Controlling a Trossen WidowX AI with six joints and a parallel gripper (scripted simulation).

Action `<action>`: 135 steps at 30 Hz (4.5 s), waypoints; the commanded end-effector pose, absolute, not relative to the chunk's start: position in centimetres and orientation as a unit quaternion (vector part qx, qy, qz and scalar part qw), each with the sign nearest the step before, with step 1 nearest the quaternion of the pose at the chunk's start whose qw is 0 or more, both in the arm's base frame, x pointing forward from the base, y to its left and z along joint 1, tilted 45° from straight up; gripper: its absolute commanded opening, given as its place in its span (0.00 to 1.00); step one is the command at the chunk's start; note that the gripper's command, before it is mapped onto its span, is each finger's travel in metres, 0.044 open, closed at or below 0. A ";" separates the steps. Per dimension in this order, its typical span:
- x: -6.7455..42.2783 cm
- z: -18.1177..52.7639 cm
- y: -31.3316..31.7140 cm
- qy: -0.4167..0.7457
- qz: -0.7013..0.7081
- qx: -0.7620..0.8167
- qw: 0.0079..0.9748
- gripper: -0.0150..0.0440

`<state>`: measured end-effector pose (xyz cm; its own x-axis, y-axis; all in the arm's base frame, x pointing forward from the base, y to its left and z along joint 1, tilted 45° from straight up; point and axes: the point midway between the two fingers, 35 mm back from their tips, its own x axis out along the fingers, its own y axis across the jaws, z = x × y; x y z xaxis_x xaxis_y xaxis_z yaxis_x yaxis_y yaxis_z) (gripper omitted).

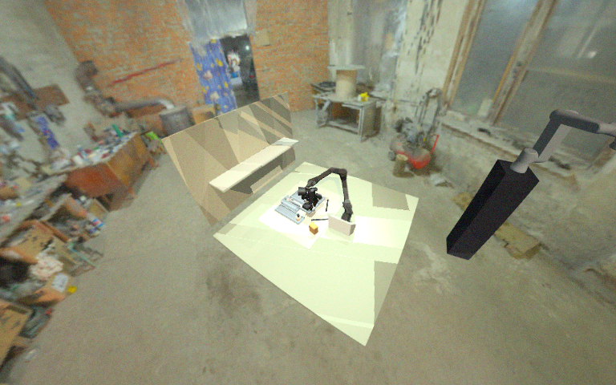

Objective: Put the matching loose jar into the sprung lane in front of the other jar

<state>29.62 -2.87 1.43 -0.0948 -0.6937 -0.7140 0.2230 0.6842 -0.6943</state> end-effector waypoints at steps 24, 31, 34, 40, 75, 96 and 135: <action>30.3 1.1 -3.3 0.651 -0.352 -0.187 0.646 0.25; 30.6 1.1 -3.3 0.651 -0.352 -0.187 0.646 0.25; 30.8 1.1 -3.4 0.651 -0.352 -0.187 0.646 0.25; 31.0 1.1 -3.4 0.651 -0.352 -0.187 0.646 0.25; 32.5 1.3 -3.7 0.650 -0.352 -0.187 0.647 0.25; 33.4 1.6 -3.8 0.650 -0.352 -0.187 0.647 0.25; 34.6 2.1 -4.0 0.650 -0.353 -0.187 0.647 0.25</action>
